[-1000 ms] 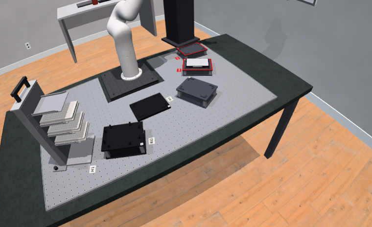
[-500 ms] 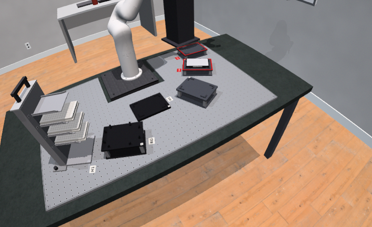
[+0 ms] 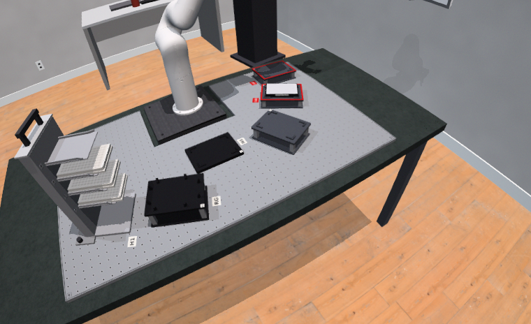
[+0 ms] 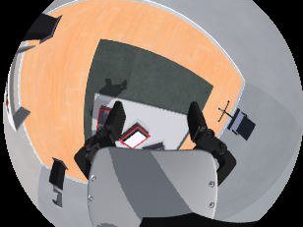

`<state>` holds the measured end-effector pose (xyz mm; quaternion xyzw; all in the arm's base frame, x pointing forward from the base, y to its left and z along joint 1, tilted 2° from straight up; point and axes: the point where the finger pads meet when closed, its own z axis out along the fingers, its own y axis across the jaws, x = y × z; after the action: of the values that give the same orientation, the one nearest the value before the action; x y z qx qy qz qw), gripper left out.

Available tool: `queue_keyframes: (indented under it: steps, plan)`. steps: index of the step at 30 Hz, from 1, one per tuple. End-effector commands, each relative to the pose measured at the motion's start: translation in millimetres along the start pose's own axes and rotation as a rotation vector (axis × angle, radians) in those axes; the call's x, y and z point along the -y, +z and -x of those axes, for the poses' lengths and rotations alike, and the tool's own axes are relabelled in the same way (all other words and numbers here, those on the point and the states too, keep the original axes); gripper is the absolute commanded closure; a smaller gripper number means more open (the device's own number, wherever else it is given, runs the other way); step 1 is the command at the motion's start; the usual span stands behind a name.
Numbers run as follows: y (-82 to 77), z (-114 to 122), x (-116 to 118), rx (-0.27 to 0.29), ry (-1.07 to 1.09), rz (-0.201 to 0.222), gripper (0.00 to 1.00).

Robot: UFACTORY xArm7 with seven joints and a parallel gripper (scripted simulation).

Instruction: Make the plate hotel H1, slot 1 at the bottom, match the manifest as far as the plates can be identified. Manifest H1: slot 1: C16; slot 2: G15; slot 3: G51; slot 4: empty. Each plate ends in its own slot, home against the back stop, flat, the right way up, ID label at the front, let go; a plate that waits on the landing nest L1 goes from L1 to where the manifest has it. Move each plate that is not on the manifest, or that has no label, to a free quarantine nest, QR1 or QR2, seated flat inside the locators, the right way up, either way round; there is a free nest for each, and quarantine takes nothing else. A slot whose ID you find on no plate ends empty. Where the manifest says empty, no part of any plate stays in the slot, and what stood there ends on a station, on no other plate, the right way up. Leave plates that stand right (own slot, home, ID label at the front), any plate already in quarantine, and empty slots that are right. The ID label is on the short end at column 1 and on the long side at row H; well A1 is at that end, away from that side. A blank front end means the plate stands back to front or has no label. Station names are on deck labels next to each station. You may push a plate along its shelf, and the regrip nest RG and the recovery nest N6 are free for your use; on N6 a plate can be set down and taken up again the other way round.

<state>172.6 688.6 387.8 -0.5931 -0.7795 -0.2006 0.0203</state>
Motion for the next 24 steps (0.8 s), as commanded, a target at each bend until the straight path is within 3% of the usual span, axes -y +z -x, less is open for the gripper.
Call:
queue_keyframes:
  steps: [1, 16, 24]
  plan:
    - [1.1, 13.2, -18.6, 0.0, 0.026, 0.006, 0.0]
    - [10.3, 54.7, -61.0, 0.056, 0.298, 0.024, 0.0]
    - [14.6, 78.2, -83.0, 0.064, 0.342, 0.028, 0.0]
